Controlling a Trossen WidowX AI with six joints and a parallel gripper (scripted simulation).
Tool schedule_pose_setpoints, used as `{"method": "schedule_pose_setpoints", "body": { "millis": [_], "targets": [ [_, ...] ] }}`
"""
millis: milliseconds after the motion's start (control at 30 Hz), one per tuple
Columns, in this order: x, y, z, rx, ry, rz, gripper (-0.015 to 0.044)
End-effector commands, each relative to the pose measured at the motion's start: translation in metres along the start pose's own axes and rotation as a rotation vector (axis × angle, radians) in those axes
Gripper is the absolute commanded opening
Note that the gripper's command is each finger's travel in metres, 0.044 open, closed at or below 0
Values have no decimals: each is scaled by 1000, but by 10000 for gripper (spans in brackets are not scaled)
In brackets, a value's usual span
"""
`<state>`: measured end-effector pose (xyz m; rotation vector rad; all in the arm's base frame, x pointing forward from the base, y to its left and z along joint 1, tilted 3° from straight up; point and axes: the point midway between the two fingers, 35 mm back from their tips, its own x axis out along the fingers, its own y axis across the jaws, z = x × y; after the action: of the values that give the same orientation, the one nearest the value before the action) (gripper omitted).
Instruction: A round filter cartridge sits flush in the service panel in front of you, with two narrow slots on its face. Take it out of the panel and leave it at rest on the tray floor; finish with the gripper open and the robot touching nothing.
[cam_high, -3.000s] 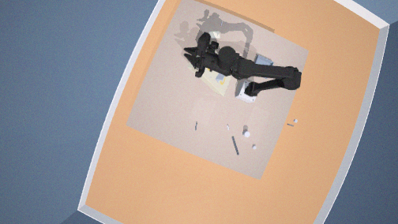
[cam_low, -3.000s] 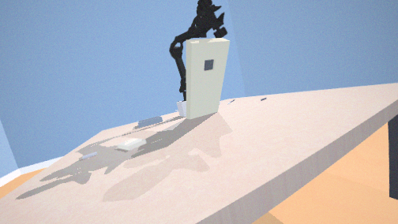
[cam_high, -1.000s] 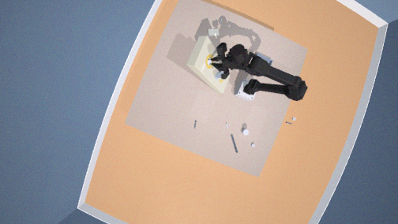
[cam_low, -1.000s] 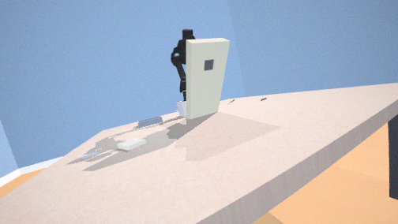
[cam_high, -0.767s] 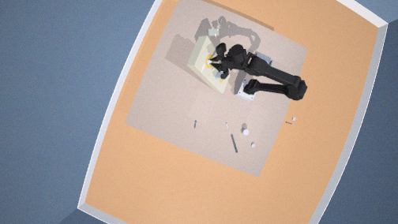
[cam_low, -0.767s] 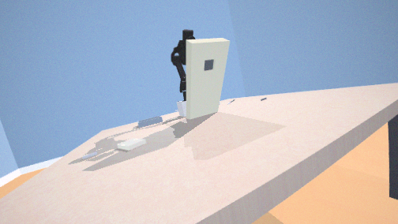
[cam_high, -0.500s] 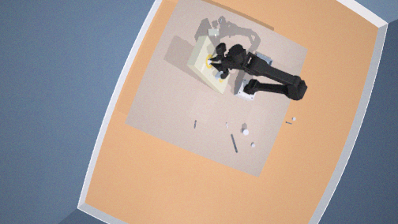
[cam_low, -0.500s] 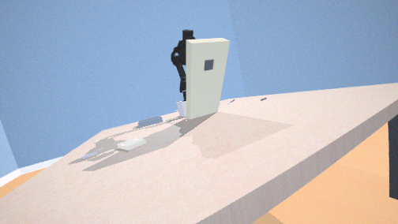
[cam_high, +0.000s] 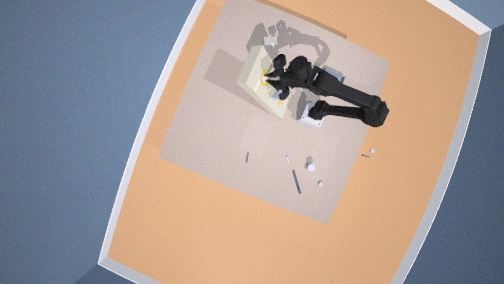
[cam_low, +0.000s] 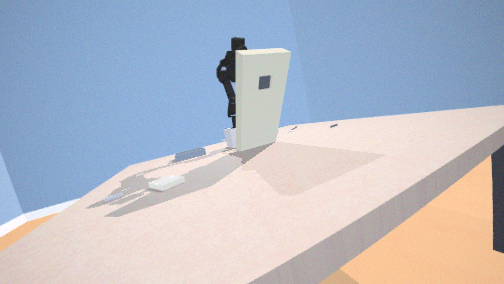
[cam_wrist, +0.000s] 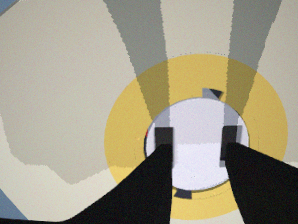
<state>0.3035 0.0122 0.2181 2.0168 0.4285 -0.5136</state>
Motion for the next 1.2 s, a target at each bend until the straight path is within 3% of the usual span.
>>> {"method": "schedule_pose_setpoints", "body": {
  "millis": [0, 1167],
  "targets": [
    [0, 2, 0, 2, -2, 5, 113],
    [9, 1, 1, 2, -2, 6, 113]
  ]
}}
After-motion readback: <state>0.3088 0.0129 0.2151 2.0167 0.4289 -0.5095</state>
